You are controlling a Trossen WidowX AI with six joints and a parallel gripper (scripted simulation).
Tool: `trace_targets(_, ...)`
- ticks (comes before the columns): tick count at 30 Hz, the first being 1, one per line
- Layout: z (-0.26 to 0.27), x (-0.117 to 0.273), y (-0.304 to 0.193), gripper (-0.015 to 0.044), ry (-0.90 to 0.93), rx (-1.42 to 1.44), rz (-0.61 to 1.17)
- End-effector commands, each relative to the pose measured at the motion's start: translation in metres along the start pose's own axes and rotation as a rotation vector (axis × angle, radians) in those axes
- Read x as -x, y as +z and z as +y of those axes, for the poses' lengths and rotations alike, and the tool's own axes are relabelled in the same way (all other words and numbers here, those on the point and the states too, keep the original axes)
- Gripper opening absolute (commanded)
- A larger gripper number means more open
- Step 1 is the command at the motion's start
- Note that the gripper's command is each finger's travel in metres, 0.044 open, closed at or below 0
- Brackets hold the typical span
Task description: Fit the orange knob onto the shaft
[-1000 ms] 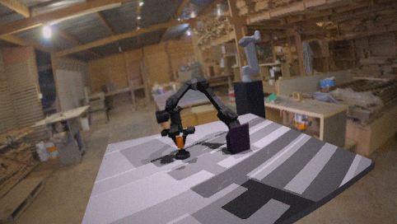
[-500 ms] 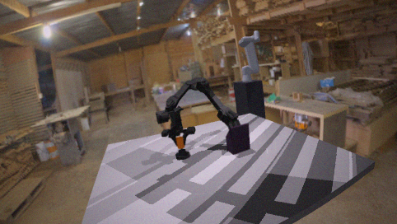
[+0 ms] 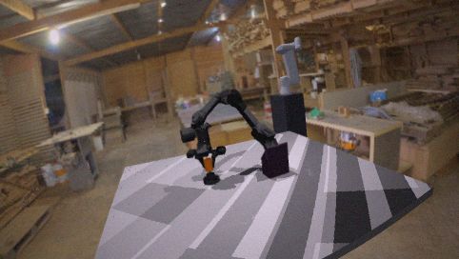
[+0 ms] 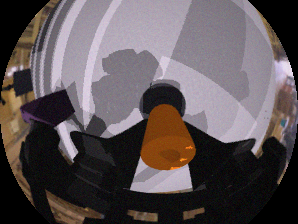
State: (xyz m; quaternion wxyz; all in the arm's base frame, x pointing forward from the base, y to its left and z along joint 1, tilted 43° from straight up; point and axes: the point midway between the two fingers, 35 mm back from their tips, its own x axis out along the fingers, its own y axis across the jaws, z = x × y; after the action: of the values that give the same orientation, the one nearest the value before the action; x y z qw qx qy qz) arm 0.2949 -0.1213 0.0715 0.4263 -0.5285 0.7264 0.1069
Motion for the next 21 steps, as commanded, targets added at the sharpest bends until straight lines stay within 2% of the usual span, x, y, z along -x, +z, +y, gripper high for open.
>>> trace_targets(1,-0.0011,0.0021,-0.0002,0.0000,-0.003,0.070,-0.001)
trace_targets(5,-0.0016,0.0014,-0.0006,0.0000,-0.003,0.191,0.000)
trace_targets(21,-0.0006,-0.0020,0.0000,0.0000,-0.003,0.194,0.000)
